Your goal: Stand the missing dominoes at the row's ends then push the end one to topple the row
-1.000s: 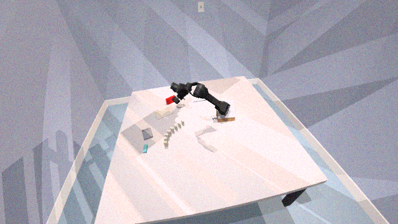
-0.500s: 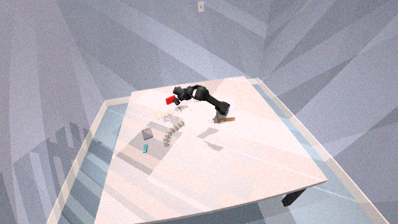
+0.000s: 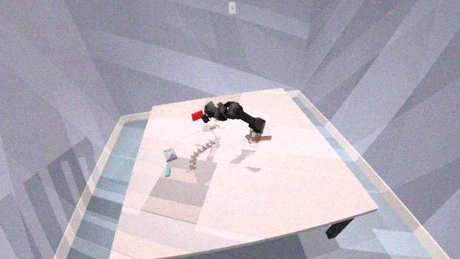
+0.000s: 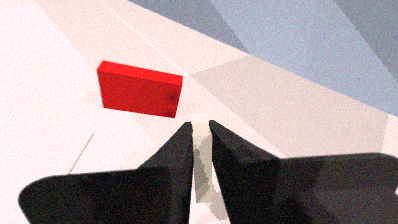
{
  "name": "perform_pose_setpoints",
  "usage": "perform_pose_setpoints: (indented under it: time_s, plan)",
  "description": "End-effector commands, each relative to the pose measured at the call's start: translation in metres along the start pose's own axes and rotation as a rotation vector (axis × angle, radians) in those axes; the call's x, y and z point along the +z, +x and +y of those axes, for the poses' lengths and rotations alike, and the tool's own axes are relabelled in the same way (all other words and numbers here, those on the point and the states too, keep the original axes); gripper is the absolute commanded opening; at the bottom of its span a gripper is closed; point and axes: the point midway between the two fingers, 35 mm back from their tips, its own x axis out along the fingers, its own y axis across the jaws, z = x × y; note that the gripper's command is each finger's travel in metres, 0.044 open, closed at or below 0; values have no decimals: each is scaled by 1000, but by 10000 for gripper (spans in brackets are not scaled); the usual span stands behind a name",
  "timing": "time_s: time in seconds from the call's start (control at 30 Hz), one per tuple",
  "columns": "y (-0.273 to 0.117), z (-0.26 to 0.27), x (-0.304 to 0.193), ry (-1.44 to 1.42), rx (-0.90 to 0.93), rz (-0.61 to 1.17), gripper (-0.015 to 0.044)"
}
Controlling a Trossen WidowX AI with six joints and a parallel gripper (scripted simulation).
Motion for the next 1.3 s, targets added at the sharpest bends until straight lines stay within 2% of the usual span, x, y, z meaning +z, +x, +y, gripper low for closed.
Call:
perform_pose_setpoints:
  time_s: [0.0,0.7,1.27]
  plan:
    - [-11,0,0,32,11,-67,30]
    - [-77,-1,7,213,138,-373,30]
    - [-80,-1,8,220,144,-382,30]
